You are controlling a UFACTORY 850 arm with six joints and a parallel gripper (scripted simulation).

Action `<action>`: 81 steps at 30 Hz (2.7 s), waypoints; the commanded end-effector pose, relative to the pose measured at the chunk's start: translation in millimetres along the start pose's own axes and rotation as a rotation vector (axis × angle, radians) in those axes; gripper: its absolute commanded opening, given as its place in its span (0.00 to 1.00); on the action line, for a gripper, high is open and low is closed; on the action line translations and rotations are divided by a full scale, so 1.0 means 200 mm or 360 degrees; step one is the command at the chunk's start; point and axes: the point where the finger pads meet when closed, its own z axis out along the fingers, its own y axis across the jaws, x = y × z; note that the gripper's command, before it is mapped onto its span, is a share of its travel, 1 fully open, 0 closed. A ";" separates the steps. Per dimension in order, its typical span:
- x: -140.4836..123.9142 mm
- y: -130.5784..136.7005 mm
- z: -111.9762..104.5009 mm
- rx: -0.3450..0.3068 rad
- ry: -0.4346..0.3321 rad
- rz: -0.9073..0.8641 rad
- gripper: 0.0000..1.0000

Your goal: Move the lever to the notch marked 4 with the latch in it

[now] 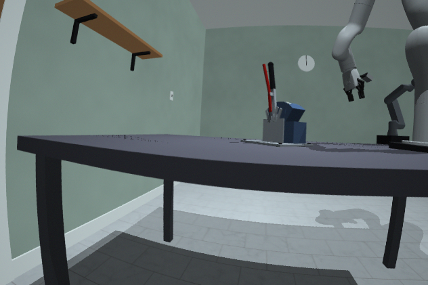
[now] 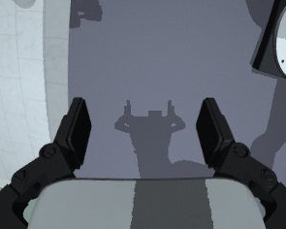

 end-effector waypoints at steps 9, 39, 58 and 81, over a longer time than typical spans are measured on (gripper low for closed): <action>0.00 0.00 0.00 0.0002 -0.0001 0.0001 1.00; -0.98 -0.13 -0.58 0.0162 -0.0072 -0.1291 1.00; -2.03 0.44 -1.15 0.0330 -0.0164 -0.2668 1.00; -2.38 0.87 -1.36 0.0407 -0.0209 -0.3243 0.00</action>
